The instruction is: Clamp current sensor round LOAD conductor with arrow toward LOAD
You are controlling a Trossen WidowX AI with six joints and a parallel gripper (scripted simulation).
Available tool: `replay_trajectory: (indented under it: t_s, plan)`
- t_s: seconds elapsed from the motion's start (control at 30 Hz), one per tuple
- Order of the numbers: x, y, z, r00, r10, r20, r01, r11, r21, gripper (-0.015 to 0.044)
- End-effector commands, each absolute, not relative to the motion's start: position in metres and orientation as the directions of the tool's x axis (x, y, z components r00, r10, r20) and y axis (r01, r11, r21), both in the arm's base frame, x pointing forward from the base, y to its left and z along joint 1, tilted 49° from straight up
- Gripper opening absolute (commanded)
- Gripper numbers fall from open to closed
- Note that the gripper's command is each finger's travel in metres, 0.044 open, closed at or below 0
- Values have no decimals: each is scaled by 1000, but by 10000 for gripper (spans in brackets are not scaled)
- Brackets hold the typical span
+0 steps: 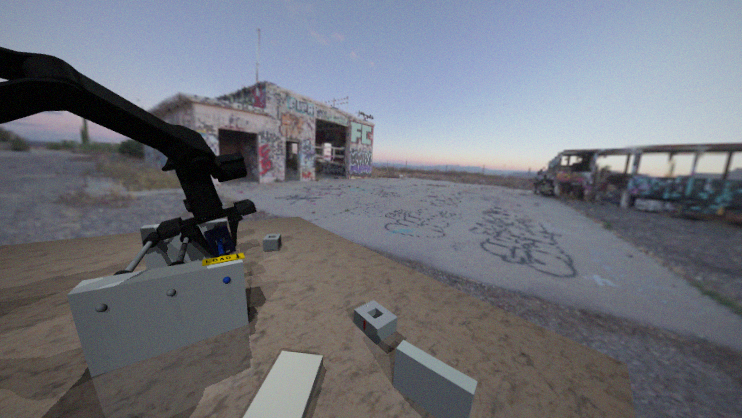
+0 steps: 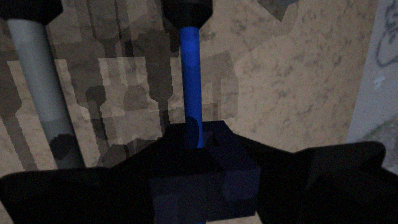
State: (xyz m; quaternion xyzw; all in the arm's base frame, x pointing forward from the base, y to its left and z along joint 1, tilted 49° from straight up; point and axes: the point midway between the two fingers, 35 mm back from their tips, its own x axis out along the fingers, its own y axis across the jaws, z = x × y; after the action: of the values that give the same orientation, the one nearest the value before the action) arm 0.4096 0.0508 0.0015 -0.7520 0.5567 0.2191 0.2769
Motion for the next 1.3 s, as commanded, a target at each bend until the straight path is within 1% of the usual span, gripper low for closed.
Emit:
replay_trajectory:
  t_s: [0.0,0.07,0.63,0.73,0.77,1.27]
  plan:
    - [410,51,2,286,-717,-635,-958,-228,-173,0]
    - [410,51,2,286,-717,-635,-958,-228,-173,0]
    - [410,51,2,279,-718,-637,-960,-224,-169,440]
    - [410,52,2,285,-716,-637,-958,-229,-171,361]
    - [410,52,2,285,-716,-637,-958,-229,-171,350]
    - [410,52,2,285,-716,-637,-958,-229,-171,250]
